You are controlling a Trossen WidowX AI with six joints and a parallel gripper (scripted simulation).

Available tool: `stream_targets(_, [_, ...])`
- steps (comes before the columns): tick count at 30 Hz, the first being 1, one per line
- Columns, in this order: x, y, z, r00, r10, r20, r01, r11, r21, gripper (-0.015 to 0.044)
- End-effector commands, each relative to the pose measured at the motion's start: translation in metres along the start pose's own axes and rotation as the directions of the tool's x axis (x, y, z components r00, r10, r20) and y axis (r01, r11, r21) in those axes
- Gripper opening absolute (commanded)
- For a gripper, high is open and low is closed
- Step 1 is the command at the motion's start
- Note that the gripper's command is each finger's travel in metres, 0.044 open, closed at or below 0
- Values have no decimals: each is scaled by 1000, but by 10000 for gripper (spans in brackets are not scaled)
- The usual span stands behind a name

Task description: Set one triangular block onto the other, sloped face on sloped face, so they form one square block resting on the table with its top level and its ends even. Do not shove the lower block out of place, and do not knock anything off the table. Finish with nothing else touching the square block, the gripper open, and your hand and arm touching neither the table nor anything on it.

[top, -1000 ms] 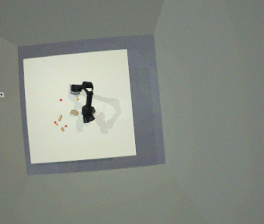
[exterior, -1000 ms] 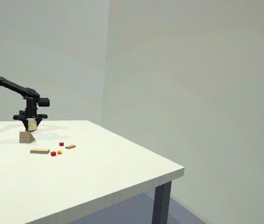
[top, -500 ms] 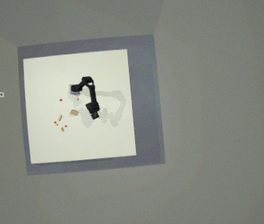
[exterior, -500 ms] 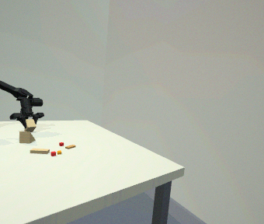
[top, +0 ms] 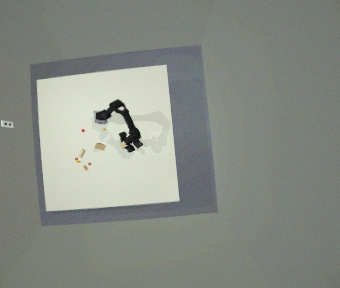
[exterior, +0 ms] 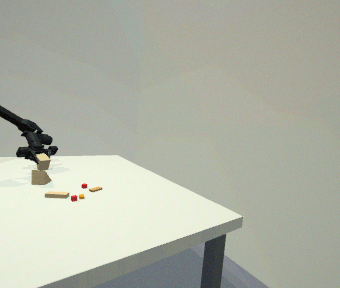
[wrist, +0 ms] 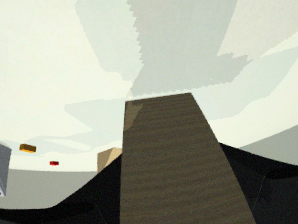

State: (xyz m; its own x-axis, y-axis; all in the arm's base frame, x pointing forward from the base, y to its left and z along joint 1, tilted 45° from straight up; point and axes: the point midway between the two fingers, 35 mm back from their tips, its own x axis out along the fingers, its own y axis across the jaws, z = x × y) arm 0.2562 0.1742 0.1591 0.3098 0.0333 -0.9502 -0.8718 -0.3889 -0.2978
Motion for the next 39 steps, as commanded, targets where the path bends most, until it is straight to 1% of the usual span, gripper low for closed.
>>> stream_targets(1, [-3, -1, 6, 993, -3, -116, 3, 1000, 0, 0])
stream_targets(2, [-4, -1, 8, 990, -2, -141, 3, 1000, 0, 0])
stream_targets(3, [-2, 0, 3, 999, 0, -51, 0, 1000, 1, 26])
stream_targets(19, [-2, 0, 3, 999, 0, -51, 0, 1000, 1, 440])
stream_targets(30, [-4, 0, 1, 999, 0, -51, 0, 1000, 2, 440])
stream_targets(32, [-15, -3, -13, 999, 1, -52, -1, 1000, 2, 440])
stream_targets(36, [-60, -2, -63, 998, 1, -57, -1, 1000, 3, 440])
stream_targets(39, [-68, 0, -71, 998, 1, -58, -1, 1000, 2, 440])
